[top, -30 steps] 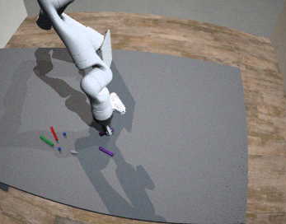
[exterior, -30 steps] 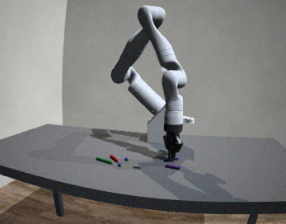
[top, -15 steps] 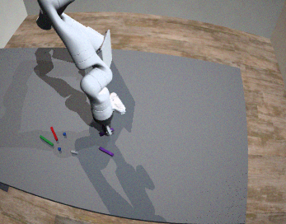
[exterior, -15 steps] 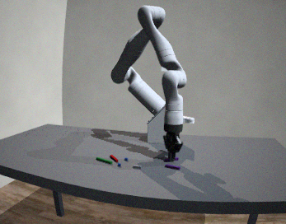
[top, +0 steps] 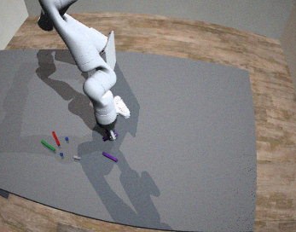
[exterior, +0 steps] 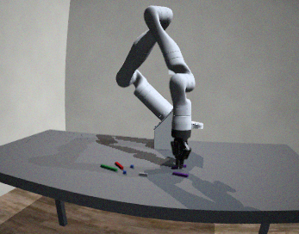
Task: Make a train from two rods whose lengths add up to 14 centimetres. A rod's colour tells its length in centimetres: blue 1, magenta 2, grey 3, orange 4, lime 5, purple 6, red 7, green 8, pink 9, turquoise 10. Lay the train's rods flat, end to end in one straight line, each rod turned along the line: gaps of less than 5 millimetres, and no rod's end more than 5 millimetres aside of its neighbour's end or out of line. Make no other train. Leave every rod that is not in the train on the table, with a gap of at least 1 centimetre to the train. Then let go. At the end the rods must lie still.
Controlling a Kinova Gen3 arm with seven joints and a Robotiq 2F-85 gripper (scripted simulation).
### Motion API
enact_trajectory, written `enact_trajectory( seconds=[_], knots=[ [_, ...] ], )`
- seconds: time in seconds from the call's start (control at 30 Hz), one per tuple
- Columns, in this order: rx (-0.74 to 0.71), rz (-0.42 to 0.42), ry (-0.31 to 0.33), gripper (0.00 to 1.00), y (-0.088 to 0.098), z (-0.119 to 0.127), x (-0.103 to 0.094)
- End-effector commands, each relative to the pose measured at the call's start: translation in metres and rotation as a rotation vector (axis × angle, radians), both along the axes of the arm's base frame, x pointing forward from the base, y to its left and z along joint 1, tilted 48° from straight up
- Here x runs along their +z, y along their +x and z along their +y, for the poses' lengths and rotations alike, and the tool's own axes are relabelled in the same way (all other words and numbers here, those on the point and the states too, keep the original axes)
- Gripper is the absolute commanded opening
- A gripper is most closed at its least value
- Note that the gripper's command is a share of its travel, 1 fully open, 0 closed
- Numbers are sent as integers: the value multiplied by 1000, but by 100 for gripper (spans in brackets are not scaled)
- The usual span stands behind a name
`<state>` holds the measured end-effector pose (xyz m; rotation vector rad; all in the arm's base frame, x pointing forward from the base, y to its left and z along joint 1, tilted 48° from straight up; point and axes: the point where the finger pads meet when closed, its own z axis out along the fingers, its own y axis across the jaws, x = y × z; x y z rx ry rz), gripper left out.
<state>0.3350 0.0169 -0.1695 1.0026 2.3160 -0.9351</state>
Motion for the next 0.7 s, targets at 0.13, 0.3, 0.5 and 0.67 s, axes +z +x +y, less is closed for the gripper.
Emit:
enact_trajectory(
  seconds=[0.13,0.3,0.5,0.67],
  knots=[
    [1,-1,1,20,0,1,0],
    [1,-1,1,24,0,1,0],
    [1,-1,1,24,0,1,0],
    [1,-1,1,24,0,4,3]
  ],
)
